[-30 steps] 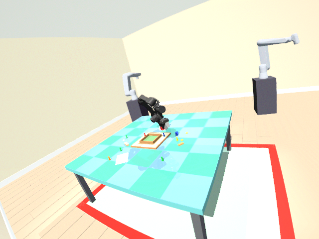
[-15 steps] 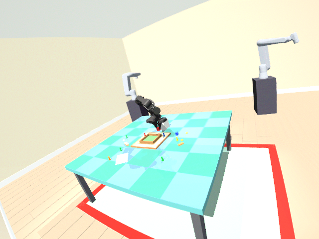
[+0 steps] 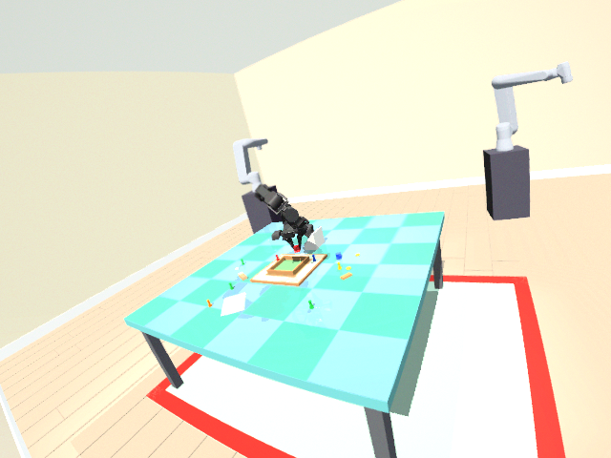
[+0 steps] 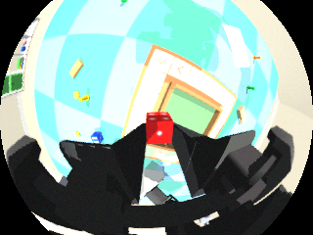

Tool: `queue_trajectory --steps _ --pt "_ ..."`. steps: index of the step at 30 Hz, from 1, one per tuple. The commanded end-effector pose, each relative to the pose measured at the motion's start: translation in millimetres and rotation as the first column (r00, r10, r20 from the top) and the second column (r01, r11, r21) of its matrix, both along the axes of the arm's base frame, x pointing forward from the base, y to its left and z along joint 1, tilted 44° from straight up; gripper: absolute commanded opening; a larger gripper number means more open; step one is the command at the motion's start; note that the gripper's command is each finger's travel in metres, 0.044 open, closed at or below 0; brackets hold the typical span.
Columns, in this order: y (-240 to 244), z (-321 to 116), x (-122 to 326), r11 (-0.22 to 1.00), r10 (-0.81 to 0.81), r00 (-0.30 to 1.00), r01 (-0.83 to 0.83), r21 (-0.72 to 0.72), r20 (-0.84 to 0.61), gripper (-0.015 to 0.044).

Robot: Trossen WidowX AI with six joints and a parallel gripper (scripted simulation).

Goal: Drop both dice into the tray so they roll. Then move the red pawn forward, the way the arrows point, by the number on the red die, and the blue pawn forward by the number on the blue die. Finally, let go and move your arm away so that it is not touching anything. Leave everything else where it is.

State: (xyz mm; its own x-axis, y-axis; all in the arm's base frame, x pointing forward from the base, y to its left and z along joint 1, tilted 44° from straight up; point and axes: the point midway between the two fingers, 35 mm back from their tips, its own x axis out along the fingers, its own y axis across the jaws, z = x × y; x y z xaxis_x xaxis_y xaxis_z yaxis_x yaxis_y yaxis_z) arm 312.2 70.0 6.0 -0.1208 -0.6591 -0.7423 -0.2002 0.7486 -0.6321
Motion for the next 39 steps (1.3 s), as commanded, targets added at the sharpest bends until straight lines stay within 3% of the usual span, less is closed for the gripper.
queue_trajectory --steps 1,17,39 --pt "-8.9 5.5 -1.8 0.996 0.086 0.994 -0.085 0.014 -0.072 0.0" --pt "-41.9 23.2 -13.9 0.904 0.427 0.831 -0.403 0.144 -0.356 0.0" --pt "-81.8 41.6 -36.7 0.643 0.734 0.363 -0.641 0.418 -0.573 0.0"
